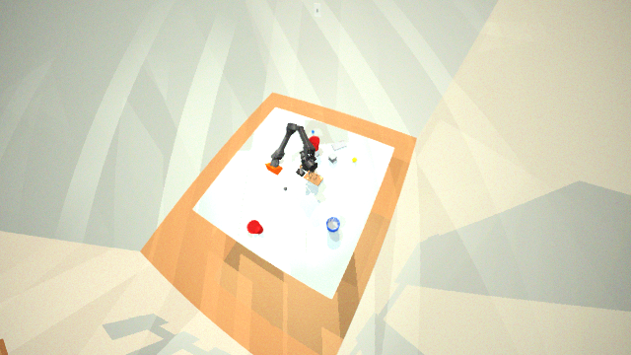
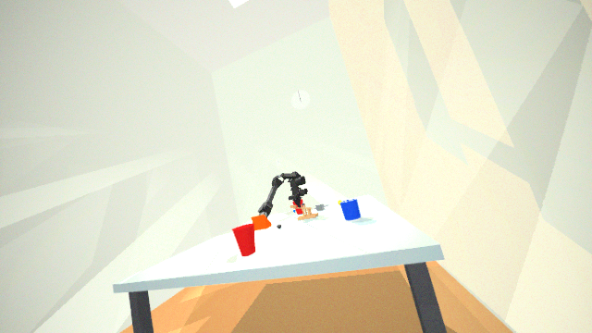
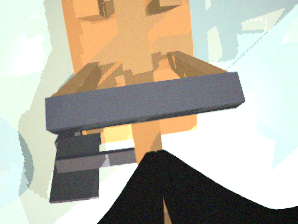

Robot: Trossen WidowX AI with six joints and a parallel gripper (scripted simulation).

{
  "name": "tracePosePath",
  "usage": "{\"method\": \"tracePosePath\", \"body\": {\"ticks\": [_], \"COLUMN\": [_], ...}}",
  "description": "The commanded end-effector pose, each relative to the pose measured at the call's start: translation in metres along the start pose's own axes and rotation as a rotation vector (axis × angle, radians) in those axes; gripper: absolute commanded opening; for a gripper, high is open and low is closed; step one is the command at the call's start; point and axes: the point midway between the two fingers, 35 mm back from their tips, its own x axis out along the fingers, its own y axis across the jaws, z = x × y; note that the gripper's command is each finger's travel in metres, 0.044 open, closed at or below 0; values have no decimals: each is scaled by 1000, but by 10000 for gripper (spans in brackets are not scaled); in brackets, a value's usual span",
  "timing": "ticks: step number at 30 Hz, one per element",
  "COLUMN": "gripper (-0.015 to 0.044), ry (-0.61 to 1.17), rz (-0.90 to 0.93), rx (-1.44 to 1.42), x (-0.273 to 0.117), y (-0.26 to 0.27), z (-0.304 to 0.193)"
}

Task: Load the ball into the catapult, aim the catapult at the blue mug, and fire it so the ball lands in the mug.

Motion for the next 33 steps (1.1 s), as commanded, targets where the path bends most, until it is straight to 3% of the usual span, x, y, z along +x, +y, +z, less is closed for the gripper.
{"method": "tracePosePath", "body": {"ticks": [1, 25, 33], "gripper": [0, 0, 0], "ry": [1, 1, -12], "rz": [8, 8, 0], "rx": [5, 4, -4], "x": [6, 39, 31], "y": [2, 3, 1], "z": [-4, -10, -6]}}
